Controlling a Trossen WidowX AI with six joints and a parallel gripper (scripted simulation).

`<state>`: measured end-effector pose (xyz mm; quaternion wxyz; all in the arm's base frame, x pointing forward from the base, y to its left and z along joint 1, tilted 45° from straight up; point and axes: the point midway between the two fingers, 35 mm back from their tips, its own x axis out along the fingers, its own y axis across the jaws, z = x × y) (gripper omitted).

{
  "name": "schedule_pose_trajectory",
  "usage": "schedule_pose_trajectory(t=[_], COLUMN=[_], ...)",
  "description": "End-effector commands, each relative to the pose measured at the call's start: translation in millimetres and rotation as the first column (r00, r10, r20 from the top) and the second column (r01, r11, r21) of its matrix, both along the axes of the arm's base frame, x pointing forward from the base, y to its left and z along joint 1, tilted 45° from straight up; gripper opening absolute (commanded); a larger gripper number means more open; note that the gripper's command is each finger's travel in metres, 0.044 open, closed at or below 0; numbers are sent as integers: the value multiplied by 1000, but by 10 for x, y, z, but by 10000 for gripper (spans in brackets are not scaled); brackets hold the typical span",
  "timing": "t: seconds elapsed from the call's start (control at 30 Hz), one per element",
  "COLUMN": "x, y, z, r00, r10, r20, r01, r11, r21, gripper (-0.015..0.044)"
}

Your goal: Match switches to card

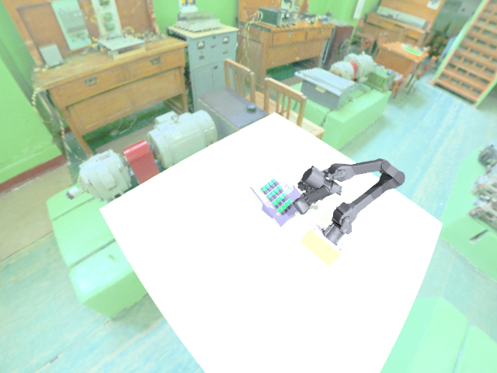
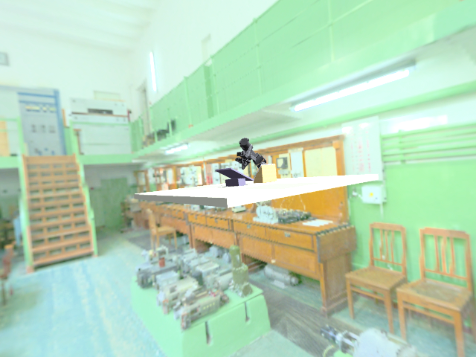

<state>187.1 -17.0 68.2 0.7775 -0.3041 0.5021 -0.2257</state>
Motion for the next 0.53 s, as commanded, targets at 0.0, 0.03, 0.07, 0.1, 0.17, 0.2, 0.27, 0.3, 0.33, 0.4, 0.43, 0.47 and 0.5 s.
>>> schedule_pose_trajectory(t=[0.0, 0.03, 0.07, 0.1, 0.17, 0.2, 0.27, 0.3, 0.33, 0.4, 0.43, 0.47, 0.5], x=[41, 114, 204, 295, 478, 552, 612, 612, 612, 612, 612, 612, 612], y=[50, 103, 169, 236, 373, 430, 476, 476, 476, 476, 476, 476, 476], z=[52, 65, 76, 81, 73, 63, 52, 52, 52, 52, 52, 52, 52], r00=[1000, 1000, 1000, 1000, 1000, 1000, 1000, 1000, 1000, 1000, 1000, 1000, 1000], r10=[-3, -3, -3, -3, -3, -4, -4, -4, -4, -4, -4, -4, -4], r20=[6, 7, 7, 8, 9, 9, 10, 10, 10, 10, 10, 10, 10], r01=[4, 4, 4, 4, 4, 4, 4, 4, 4, 4, 4, 4, 4], r11=[1000, 1000, 1000, 1000, 1000, 1000, 1000, 1000, 1000, 1000, 1000, 1000, 1000], r21=[-7, -6, -6, -6, -5, -4, -4, -4, -4, -4, -4, -4, -4], gripper=[0, 0, 0, 0, 0, 0, 0, 0, 0, 0, 0, 0, 0])
